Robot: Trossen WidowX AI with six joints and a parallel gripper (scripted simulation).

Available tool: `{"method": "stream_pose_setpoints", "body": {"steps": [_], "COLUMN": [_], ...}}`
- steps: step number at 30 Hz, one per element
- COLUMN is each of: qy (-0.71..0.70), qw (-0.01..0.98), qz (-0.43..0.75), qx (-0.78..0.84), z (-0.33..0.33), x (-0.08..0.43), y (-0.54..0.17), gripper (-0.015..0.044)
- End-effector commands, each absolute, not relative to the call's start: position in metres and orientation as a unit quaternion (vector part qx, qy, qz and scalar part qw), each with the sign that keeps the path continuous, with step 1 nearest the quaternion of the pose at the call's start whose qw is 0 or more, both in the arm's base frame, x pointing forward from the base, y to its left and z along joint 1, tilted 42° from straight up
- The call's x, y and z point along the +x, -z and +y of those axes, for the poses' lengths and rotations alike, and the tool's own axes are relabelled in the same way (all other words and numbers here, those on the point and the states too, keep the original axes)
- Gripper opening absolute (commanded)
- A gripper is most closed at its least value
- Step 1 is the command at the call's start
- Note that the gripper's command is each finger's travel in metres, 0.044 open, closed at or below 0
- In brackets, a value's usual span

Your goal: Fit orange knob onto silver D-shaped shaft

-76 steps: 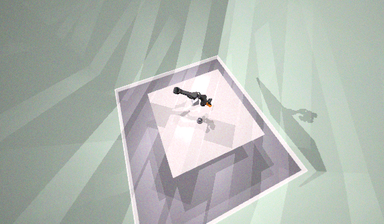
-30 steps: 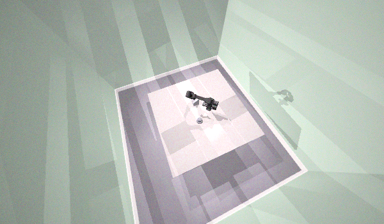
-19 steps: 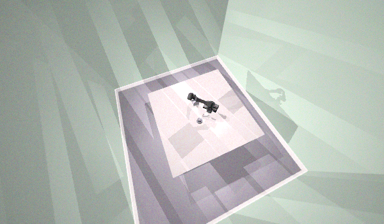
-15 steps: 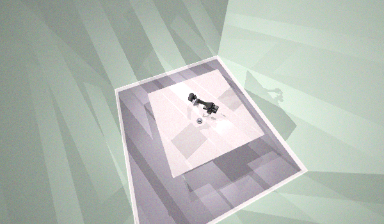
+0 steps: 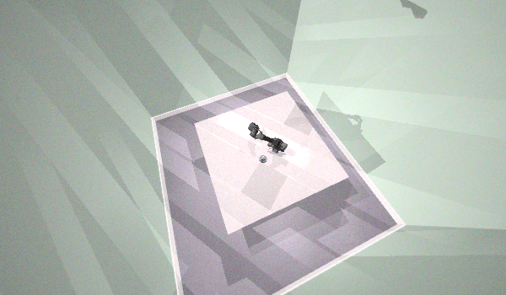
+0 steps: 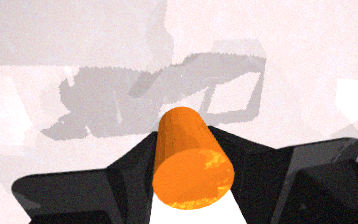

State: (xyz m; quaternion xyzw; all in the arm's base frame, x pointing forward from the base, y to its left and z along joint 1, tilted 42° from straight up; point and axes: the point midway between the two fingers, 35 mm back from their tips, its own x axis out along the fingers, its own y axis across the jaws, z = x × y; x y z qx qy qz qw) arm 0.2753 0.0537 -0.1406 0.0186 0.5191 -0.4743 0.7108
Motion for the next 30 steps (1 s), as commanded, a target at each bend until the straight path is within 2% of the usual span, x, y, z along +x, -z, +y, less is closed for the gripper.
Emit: {"method": "stream_pose_setpoints", "body": {"steps": [1,10,26,30], "qy": [0.473,0.474,0.474,0.472], "qw": [0.712,0.712,0.712,0.712], "qz": [0.518,0.518,0.518,0.519], "qx": [0.017,0.019,0.019,0.019], "z": [0.053,0.054,0.054,0.082], "x": [0.275,0.276,0.276,0.277], "y": [0.142,0.141,0.141,0.112], "gripper": [0.0,0.0236,0.024,0.0345]}}
